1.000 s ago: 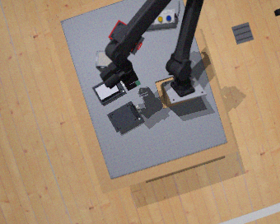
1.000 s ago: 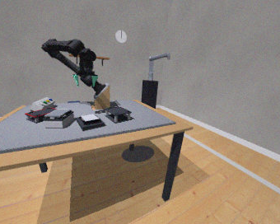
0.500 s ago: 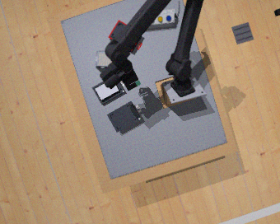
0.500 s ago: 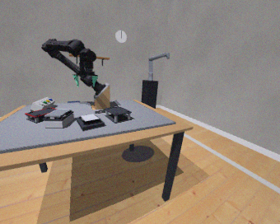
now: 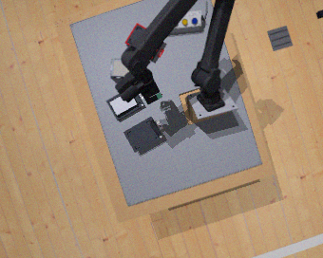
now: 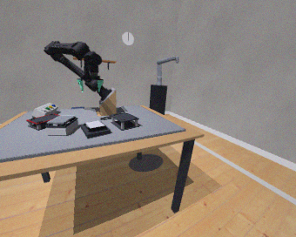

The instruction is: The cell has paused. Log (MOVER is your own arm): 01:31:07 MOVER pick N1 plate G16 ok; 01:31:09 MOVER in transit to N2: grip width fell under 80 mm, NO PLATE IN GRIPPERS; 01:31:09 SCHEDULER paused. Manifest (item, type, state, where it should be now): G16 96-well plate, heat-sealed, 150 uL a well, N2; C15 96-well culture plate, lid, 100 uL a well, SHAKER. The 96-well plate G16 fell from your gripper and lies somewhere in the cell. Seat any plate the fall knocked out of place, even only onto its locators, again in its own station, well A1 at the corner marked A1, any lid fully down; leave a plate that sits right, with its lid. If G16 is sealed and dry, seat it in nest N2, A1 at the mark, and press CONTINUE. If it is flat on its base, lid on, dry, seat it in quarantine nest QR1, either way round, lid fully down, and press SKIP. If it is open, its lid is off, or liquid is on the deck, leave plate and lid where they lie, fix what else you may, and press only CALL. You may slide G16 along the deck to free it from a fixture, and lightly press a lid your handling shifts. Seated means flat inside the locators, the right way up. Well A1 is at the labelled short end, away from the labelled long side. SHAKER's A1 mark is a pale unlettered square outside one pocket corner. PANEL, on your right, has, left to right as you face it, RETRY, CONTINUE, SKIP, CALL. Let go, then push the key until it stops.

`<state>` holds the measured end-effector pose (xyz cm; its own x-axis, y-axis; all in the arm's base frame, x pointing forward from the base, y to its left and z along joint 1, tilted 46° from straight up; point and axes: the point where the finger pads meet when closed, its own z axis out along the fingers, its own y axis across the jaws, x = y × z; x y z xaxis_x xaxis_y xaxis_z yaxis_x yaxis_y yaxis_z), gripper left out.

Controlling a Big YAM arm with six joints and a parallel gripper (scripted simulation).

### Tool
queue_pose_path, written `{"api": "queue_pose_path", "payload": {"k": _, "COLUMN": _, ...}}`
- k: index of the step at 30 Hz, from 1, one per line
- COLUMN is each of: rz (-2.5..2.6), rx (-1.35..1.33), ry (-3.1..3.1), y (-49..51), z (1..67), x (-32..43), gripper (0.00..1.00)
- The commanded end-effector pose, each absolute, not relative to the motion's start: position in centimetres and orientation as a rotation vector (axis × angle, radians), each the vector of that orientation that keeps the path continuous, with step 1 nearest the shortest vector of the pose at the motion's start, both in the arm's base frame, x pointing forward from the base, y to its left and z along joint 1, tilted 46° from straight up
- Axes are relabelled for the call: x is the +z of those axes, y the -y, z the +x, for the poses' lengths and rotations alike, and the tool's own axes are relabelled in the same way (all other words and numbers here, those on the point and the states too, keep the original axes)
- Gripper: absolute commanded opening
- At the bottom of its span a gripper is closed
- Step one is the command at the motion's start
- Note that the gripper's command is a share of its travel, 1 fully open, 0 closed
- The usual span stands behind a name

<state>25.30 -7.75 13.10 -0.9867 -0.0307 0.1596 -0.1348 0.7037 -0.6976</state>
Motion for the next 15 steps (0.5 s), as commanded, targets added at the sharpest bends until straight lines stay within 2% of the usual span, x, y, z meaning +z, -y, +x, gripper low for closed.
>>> {"api": "queue_pose_path", "payload": {"k": 1, "rz": 0.128, "rx": 1.153, "ry": 2.784, "y": 7.5, "z": 25.8, "x": 13.5, "gripper": 1.00}}
{"api": "queue_pose_path", "payload": {"k": 15, "rz": 0.134, "rx": 1.146, "ry": 2.754, "y": 8.3, "z": 25.3, "x": 12.3, "gripper": 1.00}}
